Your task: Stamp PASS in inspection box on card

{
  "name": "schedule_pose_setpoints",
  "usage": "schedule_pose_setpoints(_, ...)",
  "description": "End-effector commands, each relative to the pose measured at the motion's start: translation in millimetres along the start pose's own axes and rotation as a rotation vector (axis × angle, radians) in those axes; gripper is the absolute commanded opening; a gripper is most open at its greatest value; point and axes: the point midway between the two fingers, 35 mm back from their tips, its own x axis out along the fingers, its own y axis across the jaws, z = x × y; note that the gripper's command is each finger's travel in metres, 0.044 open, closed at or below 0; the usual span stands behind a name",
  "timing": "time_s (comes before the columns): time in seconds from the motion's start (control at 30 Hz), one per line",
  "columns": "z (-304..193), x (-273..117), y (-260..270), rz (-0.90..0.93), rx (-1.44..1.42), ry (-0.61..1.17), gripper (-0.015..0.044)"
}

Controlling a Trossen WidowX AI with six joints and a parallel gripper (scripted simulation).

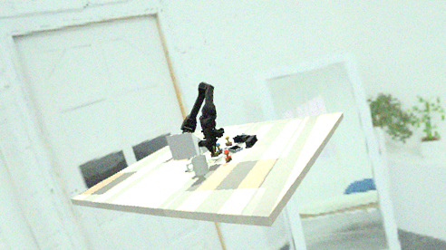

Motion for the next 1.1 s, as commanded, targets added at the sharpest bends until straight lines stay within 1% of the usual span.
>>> schedule_pose_setpoints(0.0,-1.1,4.2,1.4,0.006,0.006,-0.001,0.0)
schedule_pose_setpoints(0.53,-2.2,14.4,2.3,0.007,0.006,-0.003,0.0)
schedule_pose_setpoints(1.07,-2.2,16.2,2.3,0.007,0.006,-0.003,0.0)
